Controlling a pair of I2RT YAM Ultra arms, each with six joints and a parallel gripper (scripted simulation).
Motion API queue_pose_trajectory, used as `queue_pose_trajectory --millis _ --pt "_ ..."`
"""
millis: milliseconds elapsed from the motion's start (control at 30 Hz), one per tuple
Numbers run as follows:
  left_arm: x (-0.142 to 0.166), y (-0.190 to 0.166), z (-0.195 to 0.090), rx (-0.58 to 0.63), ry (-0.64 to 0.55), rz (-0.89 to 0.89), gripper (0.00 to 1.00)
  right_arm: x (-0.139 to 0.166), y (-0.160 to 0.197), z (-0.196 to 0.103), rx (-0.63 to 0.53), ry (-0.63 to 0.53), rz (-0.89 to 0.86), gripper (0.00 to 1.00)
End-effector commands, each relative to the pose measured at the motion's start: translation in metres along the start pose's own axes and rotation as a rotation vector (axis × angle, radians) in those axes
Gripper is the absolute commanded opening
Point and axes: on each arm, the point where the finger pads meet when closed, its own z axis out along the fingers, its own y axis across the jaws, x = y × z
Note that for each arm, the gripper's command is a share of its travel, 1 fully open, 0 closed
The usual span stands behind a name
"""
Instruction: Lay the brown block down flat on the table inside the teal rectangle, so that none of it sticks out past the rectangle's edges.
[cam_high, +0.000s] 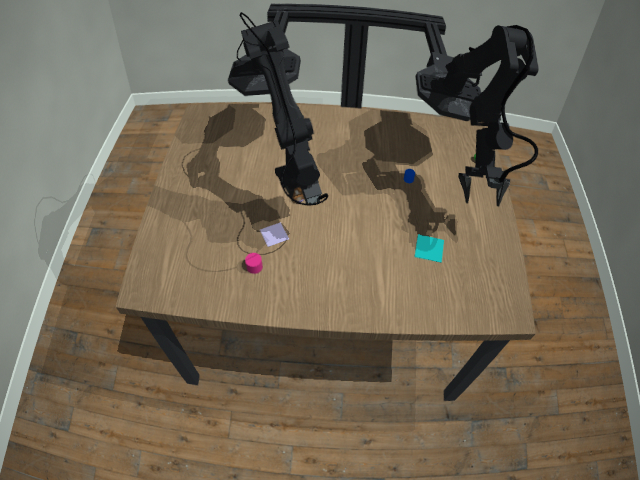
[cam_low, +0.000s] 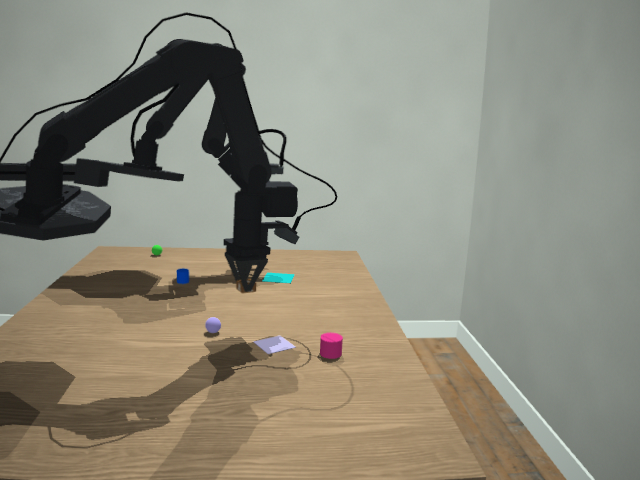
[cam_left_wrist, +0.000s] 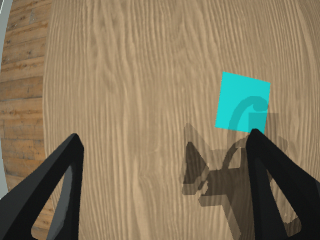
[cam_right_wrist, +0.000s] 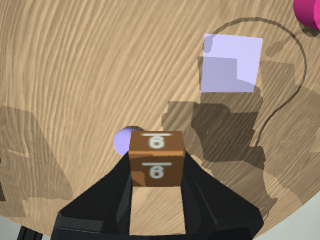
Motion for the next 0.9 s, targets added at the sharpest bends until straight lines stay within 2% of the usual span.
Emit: queue_pose_trajectory --millis 0,200,533,667,767,833,867 --pt "-0.011 0.001 0.000 0.001 -0.025 0.007 1.00 0.005 0.047 -0.036 0.010 -0.015 0.046 0.27" --pt "-0.011 0.001 0.000 0.001 -0.025 0.007 1.00 0.011 0.100 -0.062 0.009 -0.030 0.016 0.27" --pt "-0.011 0.001 0.000 0.001 -0.025 0.007 1.00 0.005 0.135 -0.079 -0.002 -0.080 -0.032 0.27" --pt "-0.011 0.001 0.000 0.001 -0.025 0.007 1.00 0.001 0.145 -0.076 -0.100 -0.109 -0.025 0.27" --pt "-0.011 0.001 0.000 0.001 -0.025 0.007 1.00 -0.008 0.154 -0.081 -0.263 -0.179 -0.019 0.27" --pt "-0.011 0.001 0.000 0.001 -0.025 0.007 1.00 -0.008 0.154 -0.081 -0.263 -0.179 -0.019 0.27" --pt "-0.011 0.001 0.000 0.001 -0.025 0.007 1.00 -0.011 0.157 -0.084 -0.332 -0.208 -0.015 0.27"
